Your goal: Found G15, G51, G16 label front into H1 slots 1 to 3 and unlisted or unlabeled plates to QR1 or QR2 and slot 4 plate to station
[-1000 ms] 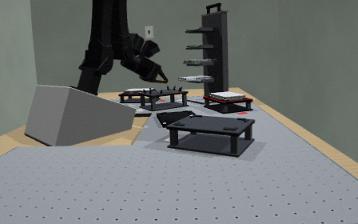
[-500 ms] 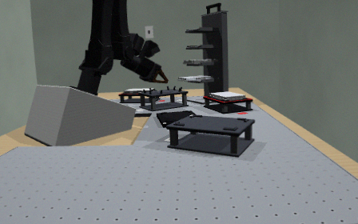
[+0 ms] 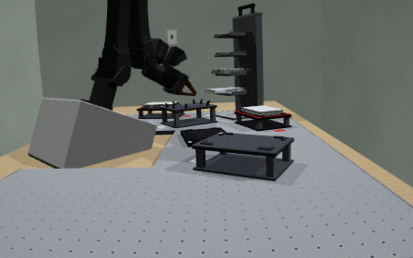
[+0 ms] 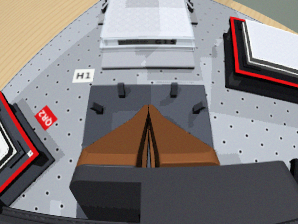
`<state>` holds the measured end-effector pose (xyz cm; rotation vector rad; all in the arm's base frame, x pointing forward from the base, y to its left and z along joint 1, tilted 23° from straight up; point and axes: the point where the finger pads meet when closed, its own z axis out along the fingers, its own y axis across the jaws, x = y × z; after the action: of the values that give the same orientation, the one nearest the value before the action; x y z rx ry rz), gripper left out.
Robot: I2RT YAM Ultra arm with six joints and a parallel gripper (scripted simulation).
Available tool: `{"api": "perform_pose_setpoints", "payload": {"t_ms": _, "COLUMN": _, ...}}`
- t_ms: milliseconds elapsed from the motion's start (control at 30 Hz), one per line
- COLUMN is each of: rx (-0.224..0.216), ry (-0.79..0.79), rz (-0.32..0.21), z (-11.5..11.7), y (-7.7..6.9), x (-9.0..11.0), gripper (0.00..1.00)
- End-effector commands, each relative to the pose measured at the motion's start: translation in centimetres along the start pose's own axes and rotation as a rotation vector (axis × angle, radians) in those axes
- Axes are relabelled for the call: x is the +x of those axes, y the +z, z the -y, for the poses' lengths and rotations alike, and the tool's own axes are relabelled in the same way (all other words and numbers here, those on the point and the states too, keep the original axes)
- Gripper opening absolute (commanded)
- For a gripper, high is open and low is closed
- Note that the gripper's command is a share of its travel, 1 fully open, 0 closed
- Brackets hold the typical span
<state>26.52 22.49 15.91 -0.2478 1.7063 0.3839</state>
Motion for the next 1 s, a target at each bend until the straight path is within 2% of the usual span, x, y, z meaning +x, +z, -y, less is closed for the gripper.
{"api": "perform_pose_setpoints", "payload": {"t_ms": 0, "rx": -0.004, "ry": 0.006, "rz": 0.009, "z": -0.2, "y": 0.1, "x": -0.4, "gripper": 0.0}}
{"api": "perform_pose_setpoints", "payload": {"t_ms": 967, "rx": -0.004, "ry": 0.005, "rz": 0.01, "z": -0.2, "y": 1.6, "x": -1.3, "gripper": 0.0}}
